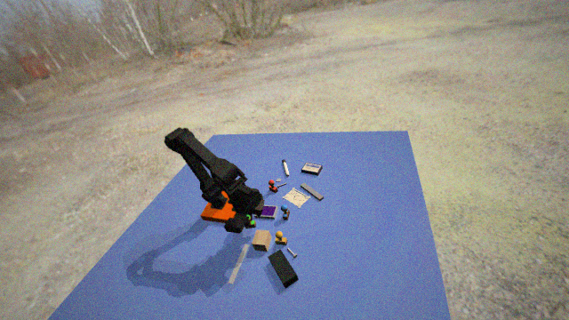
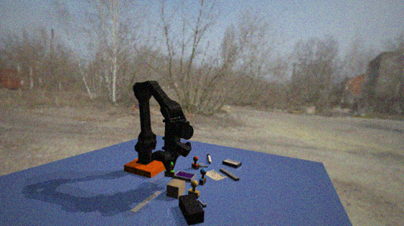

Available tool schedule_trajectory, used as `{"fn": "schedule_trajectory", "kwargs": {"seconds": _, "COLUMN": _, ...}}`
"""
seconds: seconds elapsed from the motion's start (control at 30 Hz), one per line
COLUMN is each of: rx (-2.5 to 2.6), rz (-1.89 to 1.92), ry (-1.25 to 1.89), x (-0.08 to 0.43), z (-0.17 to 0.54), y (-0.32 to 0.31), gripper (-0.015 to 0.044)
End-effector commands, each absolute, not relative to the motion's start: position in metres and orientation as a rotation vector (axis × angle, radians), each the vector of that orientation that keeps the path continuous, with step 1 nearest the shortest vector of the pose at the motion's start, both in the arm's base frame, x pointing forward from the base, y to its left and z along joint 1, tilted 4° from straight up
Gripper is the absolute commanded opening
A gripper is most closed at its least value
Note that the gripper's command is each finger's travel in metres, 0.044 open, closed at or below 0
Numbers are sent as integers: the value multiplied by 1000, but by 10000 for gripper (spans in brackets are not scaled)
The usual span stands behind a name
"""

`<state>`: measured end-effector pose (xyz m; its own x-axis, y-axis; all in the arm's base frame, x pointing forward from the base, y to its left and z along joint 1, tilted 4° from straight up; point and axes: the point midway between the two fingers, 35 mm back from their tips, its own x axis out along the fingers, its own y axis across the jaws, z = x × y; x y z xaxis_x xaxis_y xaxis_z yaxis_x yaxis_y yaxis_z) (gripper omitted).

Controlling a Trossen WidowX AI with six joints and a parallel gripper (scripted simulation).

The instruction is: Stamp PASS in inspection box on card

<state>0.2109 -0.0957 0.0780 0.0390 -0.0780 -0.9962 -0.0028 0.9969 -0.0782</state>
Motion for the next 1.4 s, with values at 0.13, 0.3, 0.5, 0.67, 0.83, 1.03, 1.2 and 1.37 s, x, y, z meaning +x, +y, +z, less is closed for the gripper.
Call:
{"fn": "schedule_trajectory", "kwargs": {"seconds": 0.13, "rx": -59, "rz": -58, "ry": 1525, "x": 211, "z": 83, "y": -95, "gripper": 0}}
{"fn": "schedule_trajectory", "kwargs": {"seconds": 0.3, "rx": -58, "rz": -58, "ry": 1525, "x": 211, "z": 85, "y": -95, "gripper": 0}}
{"fn": "schedule_trajectory", "kwargs": {"seconds": 0.5, "rx": -58, "rz": -58, "ry": 1525, "x": 211, "z": 88, "y": -94, "gripper": 0}}
{"fn": "schedule_trajectory", "kwargs": {"seconds": 0.67, "rx": -58, "rz": -57, "ry": 1525, "x": 210, "z": 91, "y": -94, "gripper": 0}}
{"fn": "schedule_trajectory", "kwargs": {"seconds": 0.83, "rx": -57, "rz": -57, "ry": 1525, "x": 210, "z": 93, "y": -94, "gripper": 0}}
{"fn": "schedule_trajectory", "kwargs": {"seconds": 1.03, "rx": -57, "rz": -57, "ry": 1525, "x": 210, "z": 96, "y": -93, "gripper": 0}}
{"fn": "schedule_trajectory", "kwargs": {"seconds": 1.2, "rx": -57, "rz": -56, "ry": 1525, "x": 209, "z": 99, "y": -93, "gripper": 0}}
{"fn": "schedule_trajectory", "kwargs": {"seconds": 1.37, "rx": -56, "rz": -56, "ry": 1525, "x": 209, "z": 101, "y": -93, "gripper": 0}}
